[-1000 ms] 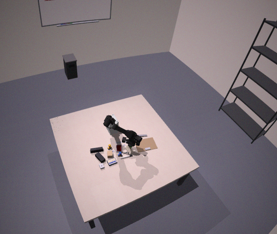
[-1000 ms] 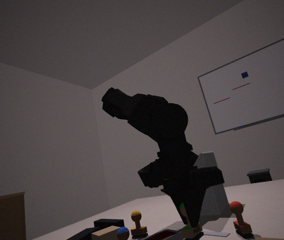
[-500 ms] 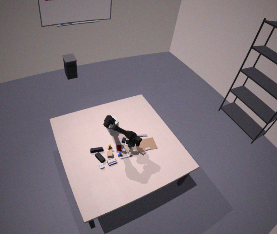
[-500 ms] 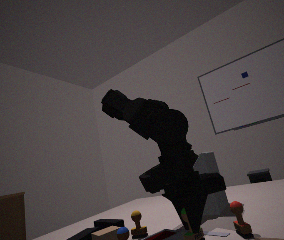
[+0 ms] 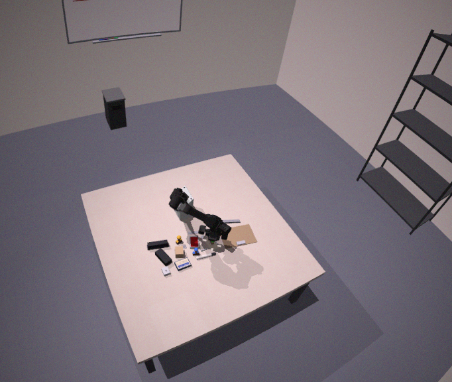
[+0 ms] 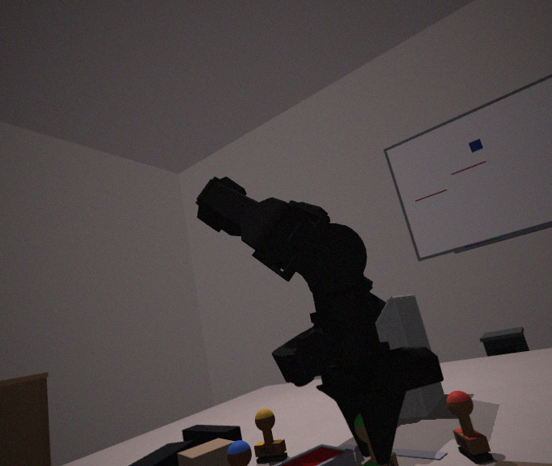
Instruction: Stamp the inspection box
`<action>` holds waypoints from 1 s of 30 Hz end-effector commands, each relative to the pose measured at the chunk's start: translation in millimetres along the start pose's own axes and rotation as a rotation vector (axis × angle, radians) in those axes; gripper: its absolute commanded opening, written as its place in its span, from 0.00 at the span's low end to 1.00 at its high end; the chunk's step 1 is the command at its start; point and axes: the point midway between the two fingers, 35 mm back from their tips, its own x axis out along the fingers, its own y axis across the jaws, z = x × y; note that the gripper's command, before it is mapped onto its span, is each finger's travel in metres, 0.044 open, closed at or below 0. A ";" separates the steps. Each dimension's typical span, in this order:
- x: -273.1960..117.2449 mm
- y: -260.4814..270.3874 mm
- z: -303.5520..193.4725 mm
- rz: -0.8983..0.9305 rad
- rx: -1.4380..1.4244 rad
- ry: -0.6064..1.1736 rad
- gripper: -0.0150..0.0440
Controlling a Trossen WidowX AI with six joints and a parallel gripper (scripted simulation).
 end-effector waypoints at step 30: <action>8.9 -1.8 -0.1 -0.004 -0.003 -0.001 0.25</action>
